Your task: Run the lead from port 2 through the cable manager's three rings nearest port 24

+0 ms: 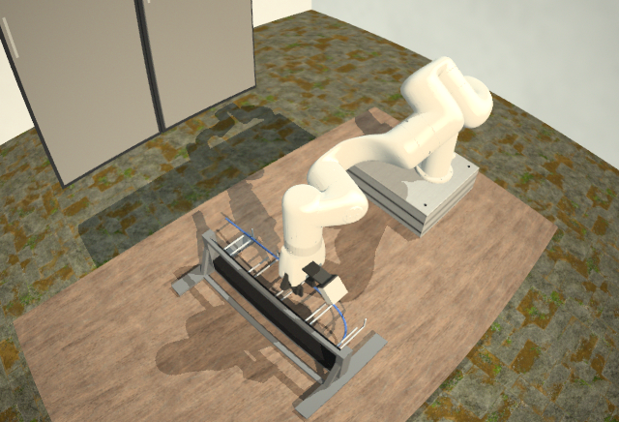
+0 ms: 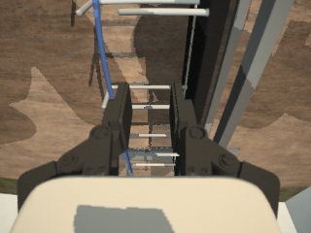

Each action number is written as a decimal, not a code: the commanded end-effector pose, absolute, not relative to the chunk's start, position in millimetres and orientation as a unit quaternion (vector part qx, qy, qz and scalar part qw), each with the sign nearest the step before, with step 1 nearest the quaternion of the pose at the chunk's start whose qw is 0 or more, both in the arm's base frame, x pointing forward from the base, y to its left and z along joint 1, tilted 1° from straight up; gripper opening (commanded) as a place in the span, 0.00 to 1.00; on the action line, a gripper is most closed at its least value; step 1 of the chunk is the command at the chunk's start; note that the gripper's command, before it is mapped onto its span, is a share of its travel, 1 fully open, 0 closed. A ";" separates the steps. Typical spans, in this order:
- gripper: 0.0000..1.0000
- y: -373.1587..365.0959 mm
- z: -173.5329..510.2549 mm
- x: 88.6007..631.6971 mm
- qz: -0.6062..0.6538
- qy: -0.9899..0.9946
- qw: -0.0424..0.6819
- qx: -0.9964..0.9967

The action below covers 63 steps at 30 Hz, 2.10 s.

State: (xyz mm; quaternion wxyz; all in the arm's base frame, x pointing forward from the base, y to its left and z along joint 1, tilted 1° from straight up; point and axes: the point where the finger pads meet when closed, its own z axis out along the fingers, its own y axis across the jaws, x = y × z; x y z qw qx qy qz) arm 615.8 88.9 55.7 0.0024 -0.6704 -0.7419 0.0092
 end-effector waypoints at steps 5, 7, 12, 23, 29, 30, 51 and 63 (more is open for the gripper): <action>0.33 88.9 62.5 617.0 0.008 -0.742 0.001 -0.670; 0.33 89.0 63.0 617.0 0.008 -0.742 0.001 -0.670; 0.00 89.0 63.1 617.0 0.008 -0.742 0.001 -0.670; 0.00 89.0 63.1 617.0 0.008 -0.742 0.001 -0.670; 0.00 89.0 63.1 617.0 0.008 -0.742 0.001 -0.670; 0.00 89.0 63.1 617.0 0.008 -0.742 0.001 -0.670; 0.00 89.0 63.1 617.0 0.008 -0.742 0.001 -0.670; 0.00 89.0 63.1 617.0 0.008 -0.742 0.001 -0.670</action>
